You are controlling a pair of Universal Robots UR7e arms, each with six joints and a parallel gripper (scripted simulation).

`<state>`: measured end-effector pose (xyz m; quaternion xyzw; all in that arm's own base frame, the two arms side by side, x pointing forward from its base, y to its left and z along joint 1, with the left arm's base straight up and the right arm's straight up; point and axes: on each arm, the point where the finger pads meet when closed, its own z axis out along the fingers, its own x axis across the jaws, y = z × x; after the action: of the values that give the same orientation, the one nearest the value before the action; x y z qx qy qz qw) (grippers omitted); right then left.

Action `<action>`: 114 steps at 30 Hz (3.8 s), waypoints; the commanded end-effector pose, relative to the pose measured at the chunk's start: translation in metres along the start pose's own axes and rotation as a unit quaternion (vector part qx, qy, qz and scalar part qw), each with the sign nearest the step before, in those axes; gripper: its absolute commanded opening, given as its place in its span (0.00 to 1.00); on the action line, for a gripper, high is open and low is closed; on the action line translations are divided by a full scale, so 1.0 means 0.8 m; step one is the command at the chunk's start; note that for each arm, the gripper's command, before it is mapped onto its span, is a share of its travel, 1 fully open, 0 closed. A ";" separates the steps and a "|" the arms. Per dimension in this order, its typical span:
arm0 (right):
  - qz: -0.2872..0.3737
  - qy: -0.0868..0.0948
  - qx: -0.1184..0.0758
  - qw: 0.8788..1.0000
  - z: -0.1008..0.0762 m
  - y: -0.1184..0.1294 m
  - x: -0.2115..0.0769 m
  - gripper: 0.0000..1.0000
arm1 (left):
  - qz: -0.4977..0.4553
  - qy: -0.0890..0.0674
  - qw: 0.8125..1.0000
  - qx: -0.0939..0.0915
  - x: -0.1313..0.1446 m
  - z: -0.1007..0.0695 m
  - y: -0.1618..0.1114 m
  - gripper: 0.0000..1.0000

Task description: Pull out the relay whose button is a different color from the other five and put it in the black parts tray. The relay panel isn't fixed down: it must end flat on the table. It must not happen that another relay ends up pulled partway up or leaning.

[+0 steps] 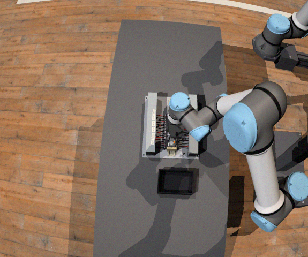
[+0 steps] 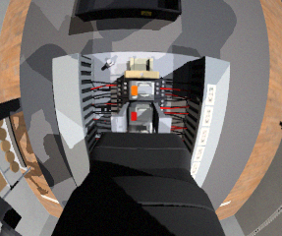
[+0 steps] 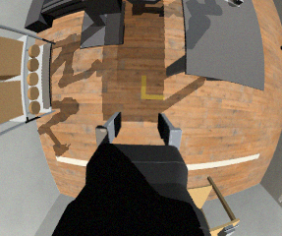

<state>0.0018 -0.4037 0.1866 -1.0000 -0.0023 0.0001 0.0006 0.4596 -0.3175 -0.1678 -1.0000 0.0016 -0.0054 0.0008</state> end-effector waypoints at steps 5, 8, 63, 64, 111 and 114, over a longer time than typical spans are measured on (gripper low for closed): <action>0.000 0.000 -0.001 1.000 0.000 0.000 0.000 1.00 | 0.000 0.008 1.000 -0.001 0.000 -0.001 0.001 0.00; 0.000 0.000 -0.001 1.000 0.000 0.000 0.000 1.00 | 0.000 0.008 1.000 -0.001 0.000 -0.001 0.001 0.00; 0.000 0.000 -0.001 1.000 0.000 0.000 0.000 1.00 | 0.000 -0.029 1.000 -0.001 0.003 -0.001 0.001 0.00; 0.000 0.000 -0.001 1.000 0.000 0.000 0.000 1.00 | 0.000 -0.028 1.000 -0.001 0.003 -0.001 0.001 0.00; 0.000 0.000 -0.001 1.000 0.000 0.000 0.000 1.00 | 0.000 0.008 1.000 -0.001 0.000 -0.002 0.001 0.00; 0.000 0.000 -0.001 1.000 0.000 0.000 0.000 1.00 | 0.000 0.011 1.000 -0.001 0.000 -0.002 0.001 0.00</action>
<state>0.0018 -0.4037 0.1866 -1.0000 -0.0023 0.0001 0.0006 0.4591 -0.3176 -0.1670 -0.9999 0.0016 -0.0141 0.0007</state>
